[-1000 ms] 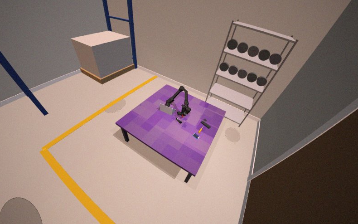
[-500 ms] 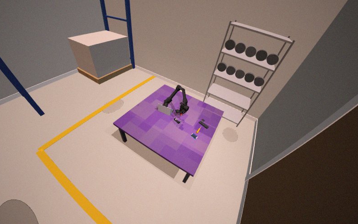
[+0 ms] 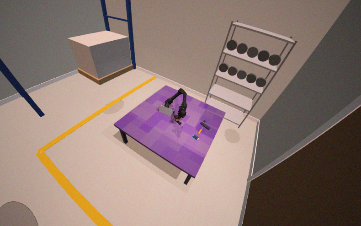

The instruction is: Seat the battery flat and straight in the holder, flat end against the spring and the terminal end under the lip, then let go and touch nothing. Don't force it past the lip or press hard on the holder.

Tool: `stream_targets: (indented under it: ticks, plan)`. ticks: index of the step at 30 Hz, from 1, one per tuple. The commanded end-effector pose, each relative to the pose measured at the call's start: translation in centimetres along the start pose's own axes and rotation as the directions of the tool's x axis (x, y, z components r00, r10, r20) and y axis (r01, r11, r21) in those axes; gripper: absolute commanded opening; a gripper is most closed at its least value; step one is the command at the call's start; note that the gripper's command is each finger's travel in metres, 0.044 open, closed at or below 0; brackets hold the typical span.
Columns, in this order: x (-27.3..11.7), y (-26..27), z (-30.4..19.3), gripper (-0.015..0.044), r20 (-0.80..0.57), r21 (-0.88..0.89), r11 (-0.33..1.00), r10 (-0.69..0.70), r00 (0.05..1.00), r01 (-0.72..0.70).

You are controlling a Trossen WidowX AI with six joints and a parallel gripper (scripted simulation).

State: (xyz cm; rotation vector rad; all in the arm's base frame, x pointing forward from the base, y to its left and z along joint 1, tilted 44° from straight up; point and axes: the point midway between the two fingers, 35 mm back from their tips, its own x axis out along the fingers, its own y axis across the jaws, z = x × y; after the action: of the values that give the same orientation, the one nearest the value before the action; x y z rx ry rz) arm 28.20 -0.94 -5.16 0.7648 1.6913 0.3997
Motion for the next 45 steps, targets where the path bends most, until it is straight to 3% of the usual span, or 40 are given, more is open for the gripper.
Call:
stream_targets:
  ticks: [1,28,45]
  plan:
    - [-0.1,-0.9,0.3,0.0074,-0.006,-0.041,0.999,-0.002,1.000,0.002]
    - [3.8,-0.6,0.7,0.0074,0.242,-0.028,0.999,-0.018,0.970,0.026]
    - [4.6,-0.8,0.6,0.0074,0.318,-0.020,0.999,-0.031,0.948,0.039]
